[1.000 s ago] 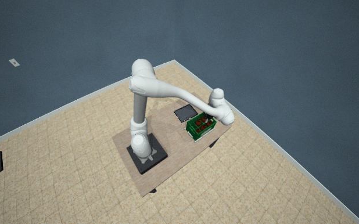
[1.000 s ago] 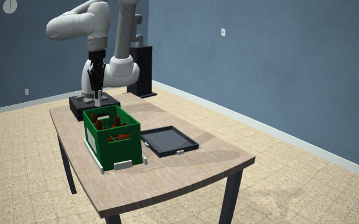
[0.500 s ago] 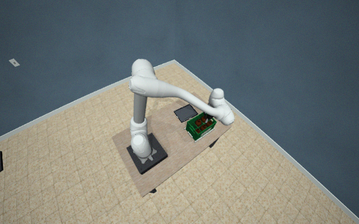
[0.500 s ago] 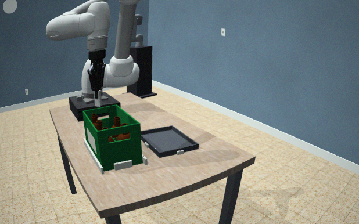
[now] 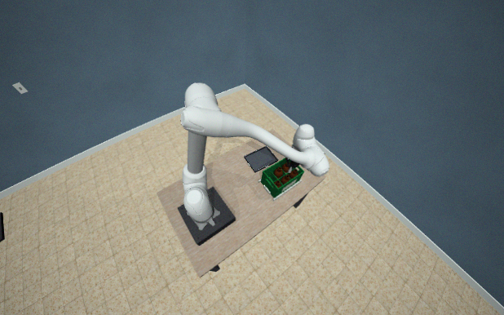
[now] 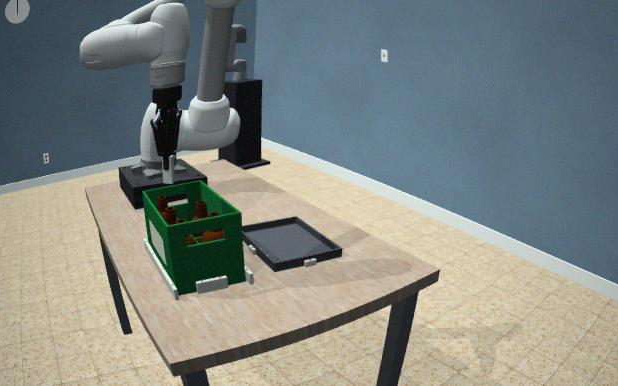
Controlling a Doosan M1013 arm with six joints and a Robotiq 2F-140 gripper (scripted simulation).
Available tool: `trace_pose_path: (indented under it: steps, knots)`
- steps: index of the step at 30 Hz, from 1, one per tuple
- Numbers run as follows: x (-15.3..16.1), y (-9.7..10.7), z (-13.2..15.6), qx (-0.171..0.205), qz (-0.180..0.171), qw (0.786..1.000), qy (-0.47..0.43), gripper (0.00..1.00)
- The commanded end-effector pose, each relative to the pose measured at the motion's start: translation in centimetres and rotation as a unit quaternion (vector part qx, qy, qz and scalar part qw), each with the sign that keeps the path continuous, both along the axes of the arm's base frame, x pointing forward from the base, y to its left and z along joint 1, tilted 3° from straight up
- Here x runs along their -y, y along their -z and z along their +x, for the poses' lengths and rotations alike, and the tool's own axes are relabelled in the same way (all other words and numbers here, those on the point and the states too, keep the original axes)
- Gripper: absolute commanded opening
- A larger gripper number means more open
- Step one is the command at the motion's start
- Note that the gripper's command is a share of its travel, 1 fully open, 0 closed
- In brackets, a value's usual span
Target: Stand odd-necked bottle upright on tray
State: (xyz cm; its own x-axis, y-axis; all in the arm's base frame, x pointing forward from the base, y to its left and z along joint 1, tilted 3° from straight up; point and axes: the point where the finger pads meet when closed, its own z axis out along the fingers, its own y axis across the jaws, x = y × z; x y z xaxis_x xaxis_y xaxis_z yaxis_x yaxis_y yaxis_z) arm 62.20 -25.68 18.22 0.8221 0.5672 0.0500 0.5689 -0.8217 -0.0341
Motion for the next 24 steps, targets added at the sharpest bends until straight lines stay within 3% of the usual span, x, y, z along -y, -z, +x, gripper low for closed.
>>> trace_pose_path:
  steps: [1,15,16,24]
  knots:
    - [0.17,0.35,-0.28,-0.003,-0.001,1.000,0.003,0.00]
    - [0.17,0.35,-0.28,-0.003,-0.001,1.000,0.003,0.00]
    - [0.17,0.35,-0.28,-0.003,-0.001,1.000,0.003,0.38]
    - [0.17,0.35,-0.28,-0.003,-0.001,1.000,0.003,0.38]
